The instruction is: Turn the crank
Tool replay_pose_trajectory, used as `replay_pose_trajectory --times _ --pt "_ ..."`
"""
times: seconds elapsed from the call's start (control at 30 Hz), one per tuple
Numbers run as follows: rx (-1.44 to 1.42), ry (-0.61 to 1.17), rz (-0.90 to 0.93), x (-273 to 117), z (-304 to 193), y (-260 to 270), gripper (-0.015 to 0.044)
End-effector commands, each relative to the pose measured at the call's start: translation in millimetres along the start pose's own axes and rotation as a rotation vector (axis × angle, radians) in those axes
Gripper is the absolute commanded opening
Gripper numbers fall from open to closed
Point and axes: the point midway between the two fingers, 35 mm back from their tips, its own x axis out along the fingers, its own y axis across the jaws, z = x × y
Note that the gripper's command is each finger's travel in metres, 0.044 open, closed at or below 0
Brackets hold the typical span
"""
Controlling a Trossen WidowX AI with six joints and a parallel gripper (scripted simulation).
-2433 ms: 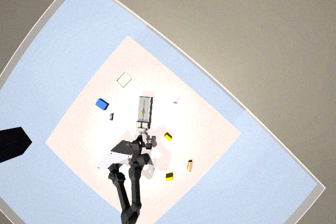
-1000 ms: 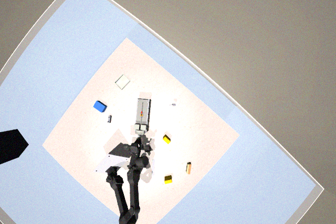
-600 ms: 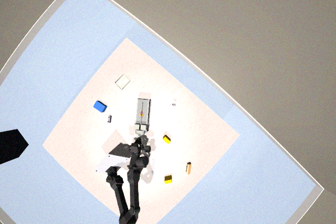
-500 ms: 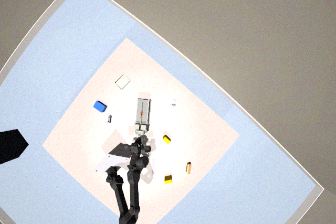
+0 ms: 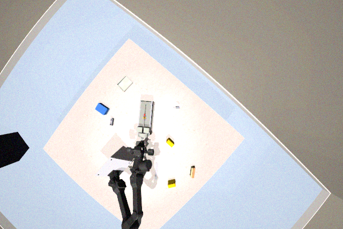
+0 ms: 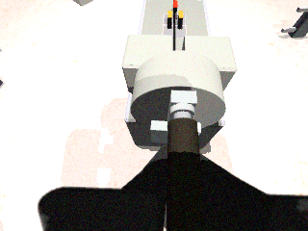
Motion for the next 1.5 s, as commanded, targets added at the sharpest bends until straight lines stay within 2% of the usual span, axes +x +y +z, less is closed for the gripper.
replay_pose_trajectory --times 0.0,1.47 --pt "0.009 0.003 -0.025 -0.3 0.0 -9.1 0.0000" --pt "-0.001 -0.002 -0.002 0.8 -0.9 -4.6 0.0000"
